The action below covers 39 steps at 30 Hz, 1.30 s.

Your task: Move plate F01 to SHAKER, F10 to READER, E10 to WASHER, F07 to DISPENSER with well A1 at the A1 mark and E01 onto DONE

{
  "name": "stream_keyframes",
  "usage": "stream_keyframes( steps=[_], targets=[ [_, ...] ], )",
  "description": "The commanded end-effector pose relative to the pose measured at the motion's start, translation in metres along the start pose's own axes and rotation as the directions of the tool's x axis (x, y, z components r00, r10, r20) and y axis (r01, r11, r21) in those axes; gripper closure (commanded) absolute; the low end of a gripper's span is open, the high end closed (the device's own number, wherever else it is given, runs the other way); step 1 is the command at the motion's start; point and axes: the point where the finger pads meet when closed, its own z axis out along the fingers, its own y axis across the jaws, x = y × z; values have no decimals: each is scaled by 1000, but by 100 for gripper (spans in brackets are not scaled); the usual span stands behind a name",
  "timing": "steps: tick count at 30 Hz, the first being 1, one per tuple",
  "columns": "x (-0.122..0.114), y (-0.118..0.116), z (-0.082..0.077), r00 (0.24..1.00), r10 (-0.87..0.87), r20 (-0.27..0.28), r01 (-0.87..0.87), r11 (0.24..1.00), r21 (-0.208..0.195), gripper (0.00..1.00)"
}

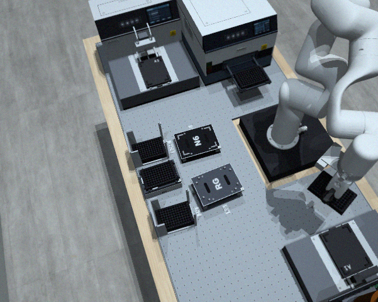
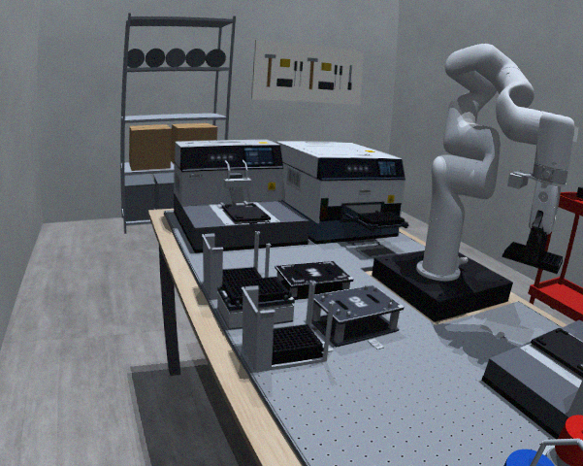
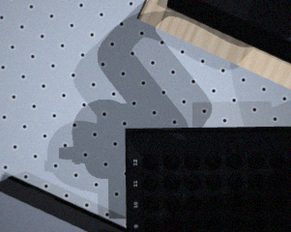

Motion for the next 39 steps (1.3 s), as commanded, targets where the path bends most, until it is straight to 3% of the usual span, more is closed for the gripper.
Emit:
stream_keyframes(
  steps=[1,39],
  targets=[
    [-16,-5,-1,999,53,0,-53,999,2,100],
    [-117,-47,-1,936,351,1,-351,936,2,100]
  ],
)
